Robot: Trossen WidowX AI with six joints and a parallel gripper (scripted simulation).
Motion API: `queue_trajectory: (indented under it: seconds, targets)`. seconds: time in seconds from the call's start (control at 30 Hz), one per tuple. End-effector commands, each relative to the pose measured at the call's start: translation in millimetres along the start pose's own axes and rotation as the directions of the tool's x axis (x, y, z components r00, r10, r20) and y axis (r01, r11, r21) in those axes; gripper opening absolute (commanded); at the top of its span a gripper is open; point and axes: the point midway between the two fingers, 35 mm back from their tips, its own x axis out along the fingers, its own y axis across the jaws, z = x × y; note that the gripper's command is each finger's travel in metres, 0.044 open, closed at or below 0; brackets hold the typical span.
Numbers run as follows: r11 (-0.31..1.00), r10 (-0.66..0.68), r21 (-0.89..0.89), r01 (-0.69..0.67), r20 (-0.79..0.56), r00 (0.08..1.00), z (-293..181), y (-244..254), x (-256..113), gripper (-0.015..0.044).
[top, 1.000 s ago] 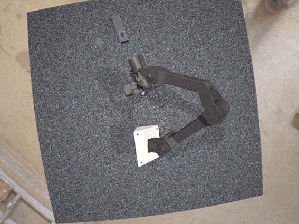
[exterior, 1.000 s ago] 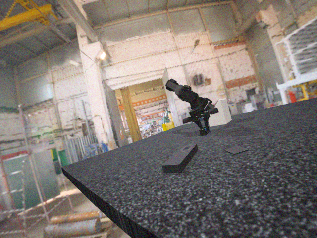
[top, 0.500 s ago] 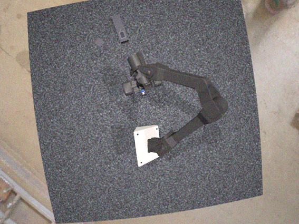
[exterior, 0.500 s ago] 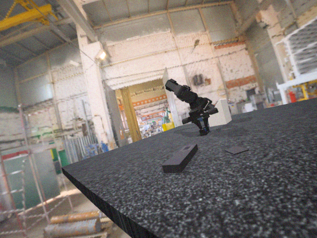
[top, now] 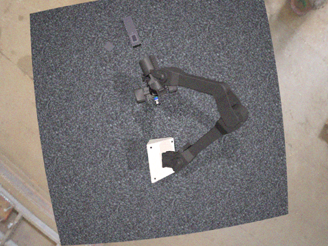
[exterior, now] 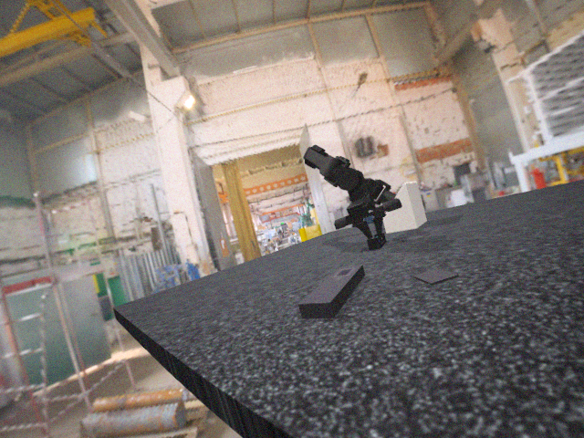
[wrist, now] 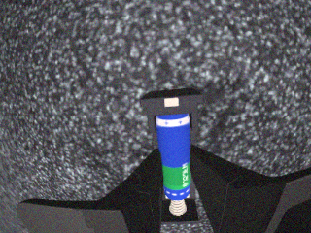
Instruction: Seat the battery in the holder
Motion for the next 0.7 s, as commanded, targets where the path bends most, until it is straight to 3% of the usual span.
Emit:
queue_trajectory:
  seconds: [0.0,0.37,0.5,0.67]
  targets:
    - [1.0,0.0,0.002,0.0,0.002,1.0,2.6,-0.1,-0.2,0.0058]
    - [1.0,0.0,0.002,0.0,0.002,1.0,2.7,-0.1,-0.2,0.0058]
    - [1.0,0.0,0.002,0.0,0.002,1.0,2.7,-0.1,-0.2,0.0161]
    - [1.0,0.001,0.002,-0.001,0.002,1.0,2.6,0.5,-4.8,0.0161]
